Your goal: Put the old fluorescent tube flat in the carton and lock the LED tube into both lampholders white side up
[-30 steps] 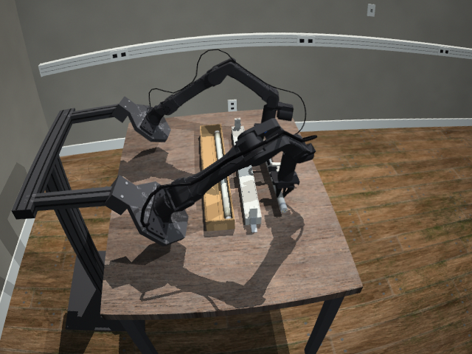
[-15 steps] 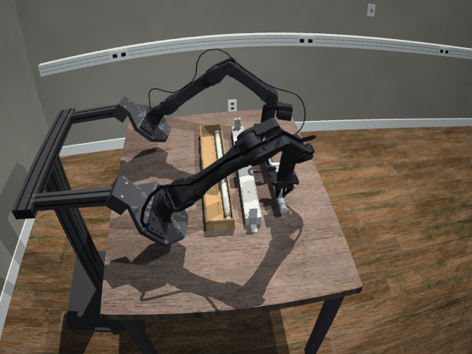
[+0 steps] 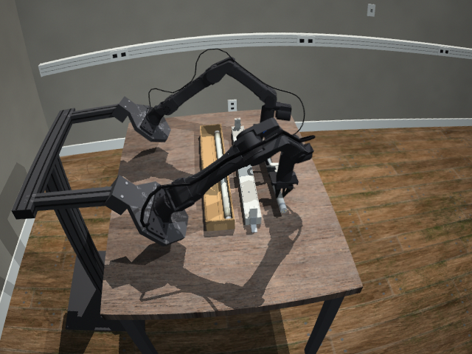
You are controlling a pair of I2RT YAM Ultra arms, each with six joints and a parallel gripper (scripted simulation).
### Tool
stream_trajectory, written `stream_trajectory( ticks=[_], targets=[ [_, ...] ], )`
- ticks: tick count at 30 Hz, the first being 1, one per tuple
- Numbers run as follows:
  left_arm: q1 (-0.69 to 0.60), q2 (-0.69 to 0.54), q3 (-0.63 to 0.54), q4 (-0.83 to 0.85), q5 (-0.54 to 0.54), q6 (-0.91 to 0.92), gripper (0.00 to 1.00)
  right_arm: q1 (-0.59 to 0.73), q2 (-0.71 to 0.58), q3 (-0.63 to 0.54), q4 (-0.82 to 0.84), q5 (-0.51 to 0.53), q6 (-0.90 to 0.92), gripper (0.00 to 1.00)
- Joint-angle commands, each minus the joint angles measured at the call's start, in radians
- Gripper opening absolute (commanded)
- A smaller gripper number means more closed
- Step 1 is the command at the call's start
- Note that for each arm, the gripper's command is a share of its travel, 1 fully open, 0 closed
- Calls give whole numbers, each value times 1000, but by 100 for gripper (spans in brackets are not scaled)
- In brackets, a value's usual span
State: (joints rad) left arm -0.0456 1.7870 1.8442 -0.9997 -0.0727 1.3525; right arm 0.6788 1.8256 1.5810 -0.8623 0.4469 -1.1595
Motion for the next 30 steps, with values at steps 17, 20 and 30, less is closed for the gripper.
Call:
stream_trajectory(
  ticks=[17, 20, 30],
  targets=[
    [-16, -64, -48, 56, -10, -9, 11, 31, -50, -49, 52, 17, -14, 11],
    [-17, -68, -63, 74, -12, -7, 11, 33, -58, -59, 69, 22, -17, 11],
    [-20, -101, -118, 136, -22, -6, 11, 37, -80, -103, 126, 38, -28, 11]
  ],
)
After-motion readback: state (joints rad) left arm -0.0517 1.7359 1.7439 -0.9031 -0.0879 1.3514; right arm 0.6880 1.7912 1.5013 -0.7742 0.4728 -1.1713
